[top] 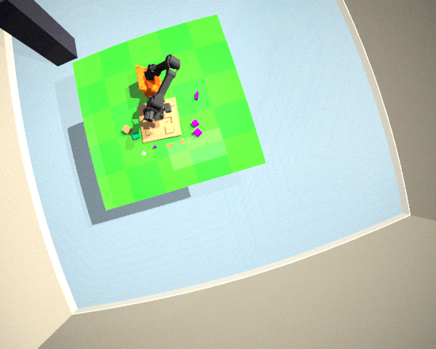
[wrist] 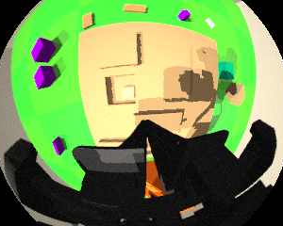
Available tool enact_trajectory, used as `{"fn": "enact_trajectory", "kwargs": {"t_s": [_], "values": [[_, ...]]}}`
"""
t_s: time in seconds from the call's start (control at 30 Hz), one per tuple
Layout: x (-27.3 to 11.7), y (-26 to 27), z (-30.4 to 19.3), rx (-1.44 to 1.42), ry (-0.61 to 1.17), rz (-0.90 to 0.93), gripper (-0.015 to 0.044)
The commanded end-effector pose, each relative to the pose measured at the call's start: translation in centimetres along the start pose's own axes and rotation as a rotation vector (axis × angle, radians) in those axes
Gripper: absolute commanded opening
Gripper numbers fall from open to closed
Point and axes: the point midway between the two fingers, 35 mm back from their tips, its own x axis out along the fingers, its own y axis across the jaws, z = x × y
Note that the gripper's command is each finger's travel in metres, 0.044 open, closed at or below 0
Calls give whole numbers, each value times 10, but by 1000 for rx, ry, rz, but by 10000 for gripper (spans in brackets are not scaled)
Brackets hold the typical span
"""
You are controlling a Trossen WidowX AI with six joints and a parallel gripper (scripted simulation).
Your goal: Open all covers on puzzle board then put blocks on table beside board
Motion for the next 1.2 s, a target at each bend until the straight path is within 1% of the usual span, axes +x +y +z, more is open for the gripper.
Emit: {"fn": "enact_trajectory", "kwargs": {"t_s": [0.0,1.17], "values": [[5,-1,-1,7,7,2,0],[40,-1,-1,7,7,3,0]]}}
